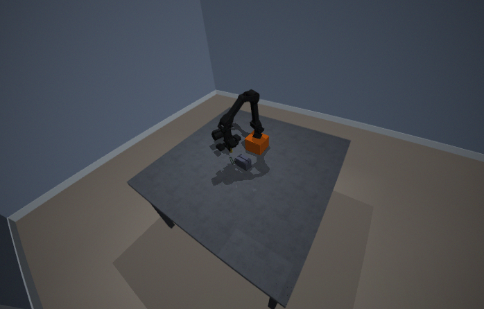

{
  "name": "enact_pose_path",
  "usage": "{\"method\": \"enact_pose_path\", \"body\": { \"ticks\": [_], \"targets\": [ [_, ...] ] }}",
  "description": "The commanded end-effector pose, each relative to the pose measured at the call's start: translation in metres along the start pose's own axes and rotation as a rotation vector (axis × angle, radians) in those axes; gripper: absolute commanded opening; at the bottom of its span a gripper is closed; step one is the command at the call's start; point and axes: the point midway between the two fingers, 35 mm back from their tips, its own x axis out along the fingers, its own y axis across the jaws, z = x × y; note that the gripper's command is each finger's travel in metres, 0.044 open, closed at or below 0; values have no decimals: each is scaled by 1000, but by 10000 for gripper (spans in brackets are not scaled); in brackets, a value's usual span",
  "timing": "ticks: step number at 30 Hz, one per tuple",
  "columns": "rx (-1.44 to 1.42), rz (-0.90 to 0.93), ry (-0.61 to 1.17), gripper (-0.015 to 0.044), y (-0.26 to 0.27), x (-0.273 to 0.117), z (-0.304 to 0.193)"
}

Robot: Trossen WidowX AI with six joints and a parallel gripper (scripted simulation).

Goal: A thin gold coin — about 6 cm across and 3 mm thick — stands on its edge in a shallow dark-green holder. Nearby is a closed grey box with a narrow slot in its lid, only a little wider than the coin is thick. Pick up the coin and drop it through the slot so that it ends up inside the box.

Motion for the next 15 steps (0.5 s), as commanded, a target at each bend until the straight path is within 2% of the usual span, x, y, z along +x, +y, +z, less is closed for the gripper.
{"method": "enact_pose_path", "body": {
  "ticks": [1, 15],
  "targets": [
    [-121, -1, 3, 0, -3, -1, 1],
    [-145, -1, 2, 0, 1, -1, 21]
  ]
}}
